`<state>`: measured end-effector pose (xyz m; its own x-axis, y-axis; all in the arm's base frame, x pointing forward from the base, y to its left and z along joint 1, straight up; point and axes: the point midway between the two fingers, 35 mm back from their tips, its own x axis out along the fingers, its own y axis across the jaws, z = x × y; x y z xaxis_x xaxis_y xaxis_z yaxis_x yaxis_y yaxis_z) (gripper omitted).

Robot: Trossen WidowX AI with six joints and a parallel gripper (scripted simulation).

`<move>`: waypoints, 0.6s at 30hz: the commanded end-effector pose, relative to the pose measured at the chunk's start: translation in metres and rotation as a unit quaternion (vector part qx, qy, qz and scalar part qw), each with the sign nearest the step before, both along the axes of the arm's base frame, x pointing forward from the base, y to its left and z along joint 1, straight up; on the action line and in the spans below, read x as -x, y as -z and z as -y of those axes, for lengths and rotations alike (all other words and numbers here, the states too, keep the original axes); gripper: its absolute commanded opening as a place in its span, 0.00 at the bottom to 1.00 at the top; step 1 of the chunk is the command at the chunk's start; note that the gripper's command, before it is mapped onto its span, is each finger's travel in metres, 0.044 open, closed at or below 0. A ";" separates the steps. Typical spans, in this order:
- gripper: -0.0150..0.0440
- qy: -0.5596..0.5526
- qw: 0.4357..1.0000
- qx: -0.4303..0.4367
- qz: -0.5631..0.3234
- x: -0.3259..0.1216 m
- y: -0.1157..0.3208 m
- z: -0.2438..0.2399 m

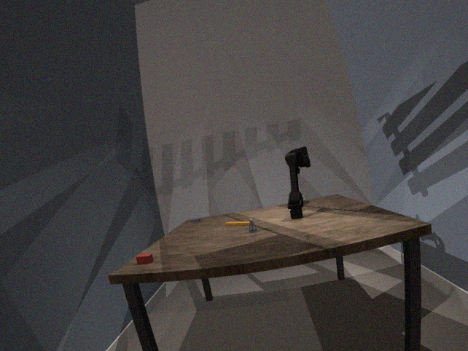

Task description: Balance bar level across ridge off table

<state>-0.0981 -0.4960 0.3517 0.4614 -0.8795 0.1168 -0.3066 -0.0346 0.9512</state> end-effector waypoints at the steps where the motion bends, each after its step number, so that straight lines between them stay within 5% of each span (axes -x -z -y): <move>1: 0.89 0.000 1.000 0.000 0.000 -0.001 0.000 0.000; 4: 0.79 -0.004 1.000 -0.004 -0.004 -0.008 0.002 0.003; 18: 0.79 -0.057 0.996 -0.038 -0.056 -0.099 0.027 0.024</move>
<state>-0.0221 -0.5162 0.3273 0.5438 -0.8390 0.0168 -0.2258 -0.1270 0.9659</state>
